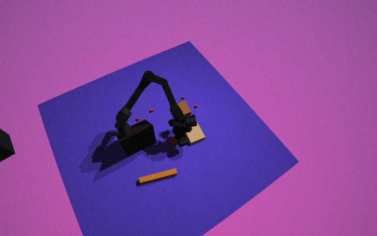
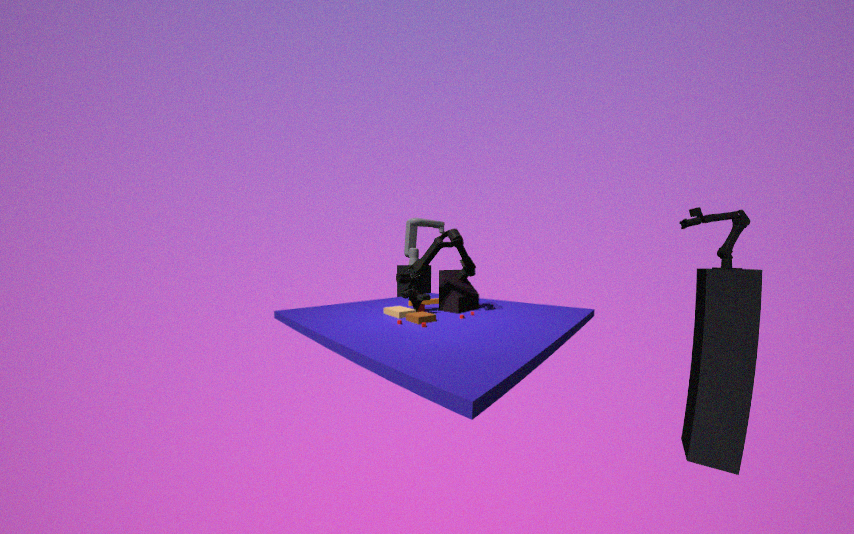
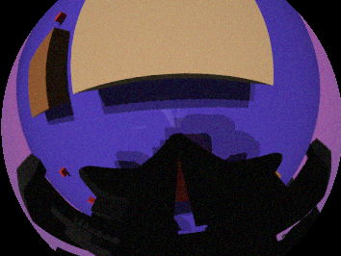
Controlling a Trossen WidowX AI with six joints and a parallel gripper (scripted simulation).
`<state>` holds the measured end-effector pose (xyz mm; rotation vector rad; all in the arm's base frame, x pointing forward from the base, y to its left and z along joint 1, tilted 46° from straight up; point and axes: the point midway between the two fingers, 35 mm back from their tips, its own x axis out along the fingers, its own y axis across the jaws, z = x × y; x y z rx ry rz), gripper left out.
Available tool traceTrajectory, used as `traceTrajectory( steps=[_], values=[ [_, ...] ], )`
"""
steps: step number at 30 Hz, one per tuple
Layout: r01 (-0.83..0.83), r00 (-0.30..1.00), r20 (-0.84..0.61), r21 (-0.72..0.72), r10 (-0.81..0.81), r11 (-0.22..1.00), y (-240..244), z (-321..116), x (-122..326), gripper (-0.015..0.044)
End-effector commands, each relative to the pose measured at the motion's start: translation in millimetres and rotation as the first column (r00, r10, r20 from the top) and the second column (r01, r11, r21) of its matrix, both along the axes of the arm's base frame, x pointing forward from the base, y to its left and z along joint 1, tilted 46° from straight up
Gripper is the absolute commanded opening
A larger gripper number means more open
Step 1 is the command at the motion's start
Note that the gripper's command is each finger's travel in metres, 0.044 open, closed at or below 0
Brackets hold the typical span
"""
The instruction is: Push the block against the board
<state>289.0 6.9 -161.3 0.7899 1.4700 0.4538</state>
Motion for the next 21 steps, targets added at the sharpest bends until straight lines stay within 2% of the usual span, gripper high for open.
traceTrajectory(
  steps=[1, 4, 11, 21],
  values=[
    [0.0, 1.0, 0.004, -0.004, 0.0, 1.0, -9.4, 8.0, 1.0, 0.0],
    [-0.002, 1.0, 0.006, -0.007, 0.002, 1.0, -38.6, 37.1, -3.2, 0.0],
    [-0.017, 1.0, 0.021, -0.011, 0.018, 1.0, -40.1, 41.0, -0.6, 0.0],
    [-0.23, 0.942, 0.229, -0.089, 0.244, 0.969, -23.6, 67.8, 43.4, 0.0]
  ],
)
